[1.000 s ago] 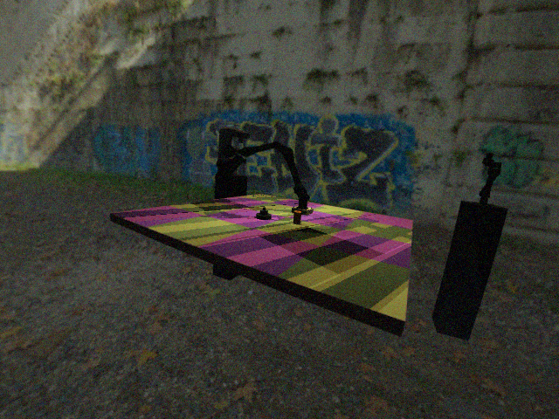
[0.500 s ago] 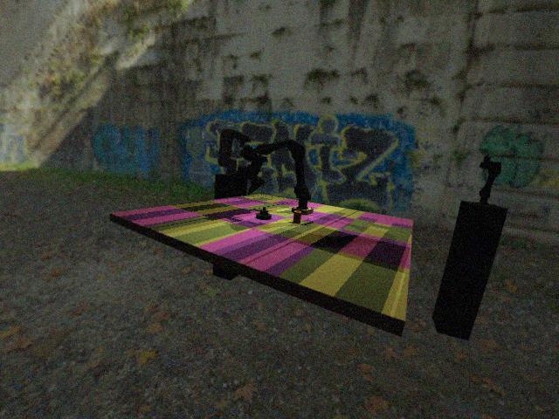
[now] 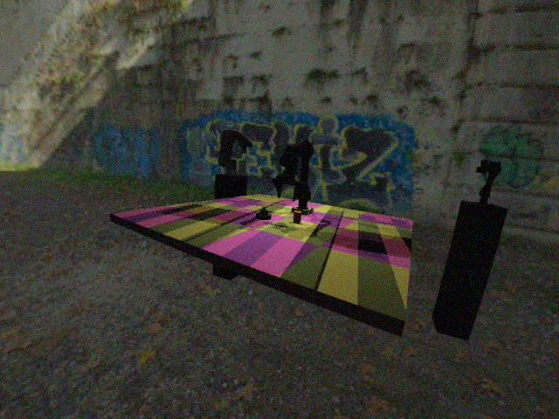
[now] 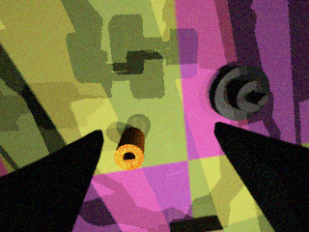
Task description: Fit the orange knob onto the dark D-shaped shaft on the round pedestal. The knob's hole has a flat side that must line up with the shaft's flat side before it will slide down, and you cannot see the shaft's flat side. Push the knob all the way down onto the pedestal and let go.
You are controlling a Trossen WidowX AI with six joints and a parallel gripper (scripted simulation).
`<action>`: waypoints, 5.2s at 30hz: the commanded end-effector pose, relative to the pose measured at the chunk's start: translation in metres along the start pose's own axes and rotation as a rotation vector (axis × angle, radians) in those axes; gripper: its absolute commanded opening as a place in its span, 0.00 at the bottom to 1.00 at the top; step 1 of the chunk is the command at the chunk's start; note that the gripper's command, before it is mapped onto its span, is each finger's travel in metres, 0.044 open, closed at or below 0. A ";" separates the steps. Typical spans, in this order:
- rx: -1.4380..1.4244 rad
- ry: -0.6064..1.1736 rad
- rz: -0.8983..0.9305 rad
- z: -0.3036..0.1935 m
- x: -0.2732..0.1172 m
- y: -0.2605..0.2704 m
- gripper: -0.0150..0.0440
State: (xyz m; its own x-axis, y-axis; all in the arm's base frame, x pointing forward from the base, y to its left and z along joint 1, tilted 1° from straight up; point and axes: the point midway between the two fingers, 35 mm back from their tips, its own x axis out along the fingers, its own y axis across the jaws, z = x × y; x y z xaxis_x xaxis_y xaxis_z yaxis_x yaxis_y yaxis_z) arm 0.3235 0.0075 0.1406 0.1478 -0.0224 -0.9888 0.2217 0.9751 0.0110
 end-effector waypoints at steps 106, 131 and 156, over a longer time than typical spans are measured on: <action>-0.052 0.115 0.005 -0.055 0.002 0.042 0.25; -0.036 0.105 0.005 -0.034 -0.016 0.006 0.25; -0.031 0.096 -0.007 -0.005 0.006 -0.061 0.25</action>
State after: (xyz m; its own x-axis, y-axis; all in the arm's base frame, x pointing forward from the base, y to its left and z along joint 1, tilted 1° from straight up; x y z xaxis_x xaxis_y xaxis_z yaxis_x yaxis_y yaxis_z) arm 0.3042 -0.0411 0.1341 0.0481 -0.0073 -0.9988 0.1929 0.9812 0.0022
